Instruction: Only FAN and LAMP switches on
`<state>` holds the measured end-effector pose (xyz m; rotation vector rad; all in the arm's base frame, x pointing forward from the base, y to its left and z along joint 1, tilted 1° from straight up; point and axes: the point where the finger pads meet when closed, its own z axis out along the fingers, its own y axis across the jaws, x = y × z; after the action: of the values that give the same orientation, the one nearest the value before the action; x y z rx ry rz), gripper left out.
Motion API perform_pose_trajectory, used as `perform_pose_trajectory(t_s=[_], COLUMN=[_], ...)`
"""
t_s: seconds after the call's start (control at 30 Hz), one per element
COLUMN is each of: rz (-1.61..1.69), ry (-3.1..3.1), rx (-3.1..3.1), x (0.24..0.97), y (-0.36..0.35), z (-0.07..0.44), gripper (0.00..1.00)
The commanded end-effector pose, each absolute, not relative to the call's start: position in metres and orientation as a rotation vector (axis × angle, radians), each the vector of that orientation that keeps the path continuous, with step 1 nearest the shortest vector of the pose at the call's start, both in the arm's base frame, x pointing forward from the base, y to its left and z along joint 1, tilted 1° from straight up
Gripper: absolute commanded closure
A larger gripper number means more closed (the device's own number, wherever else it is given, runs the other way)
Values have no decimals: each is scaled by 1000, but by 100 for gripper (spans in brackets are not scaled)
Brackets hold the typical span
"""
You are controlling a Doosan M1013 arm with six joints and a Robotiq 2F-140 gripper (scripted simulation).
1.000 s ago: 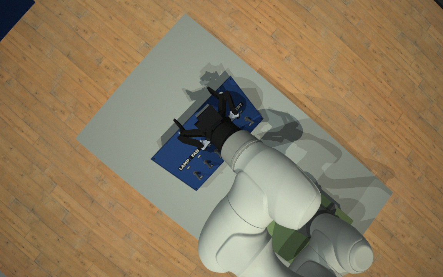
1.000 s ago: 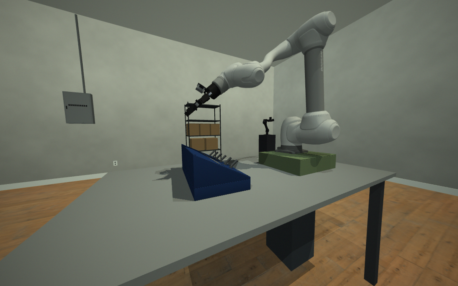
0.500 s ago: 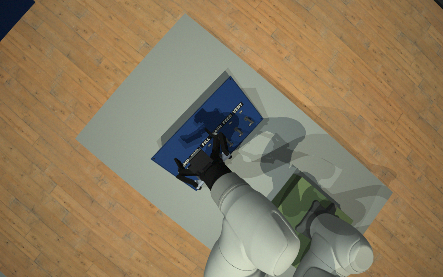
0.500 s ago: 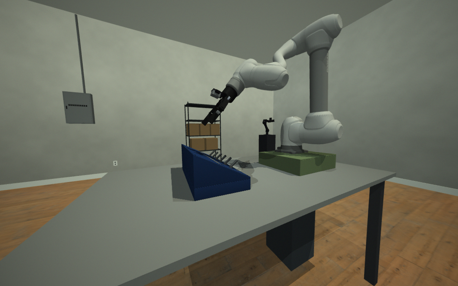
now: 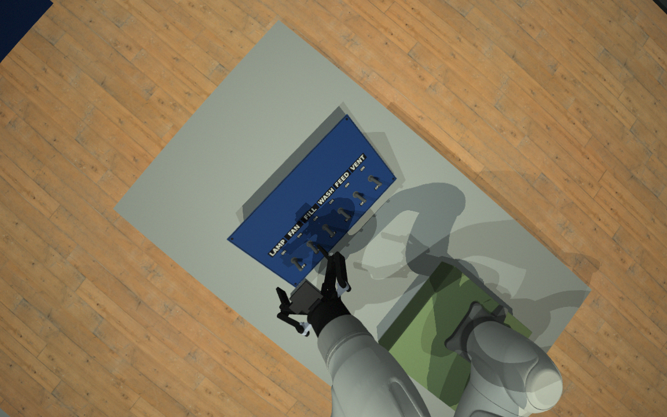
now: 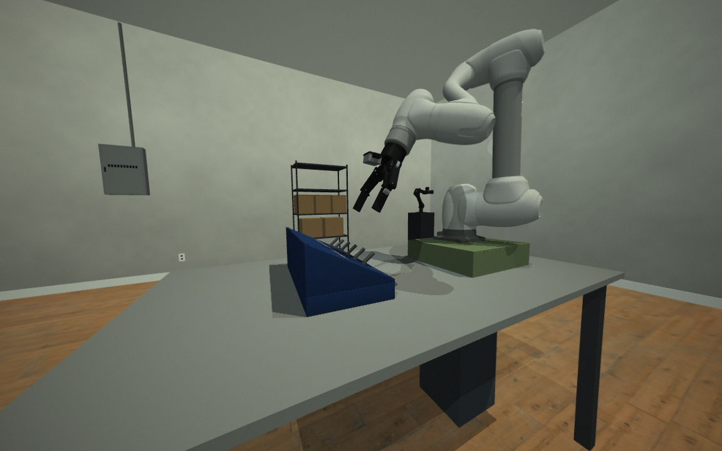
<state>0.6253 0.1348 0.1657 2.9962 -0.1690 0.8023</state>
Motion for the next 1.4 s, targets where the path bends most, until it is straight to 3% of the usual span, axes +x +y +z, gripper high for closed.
perform_pose_trajectory(t_s=[0.0, 0.23, 0.27, 1.37], rz=[728, 692, 692, 692], ry=[-161, -155, -155, -155], rx=[3013, 3019, 3019, 3019], x=[593, 578, 578, 578], y=[158, 167, 167, 167], z=[153, 147, 147, 147], gripper=[0, 0, 50, 50])
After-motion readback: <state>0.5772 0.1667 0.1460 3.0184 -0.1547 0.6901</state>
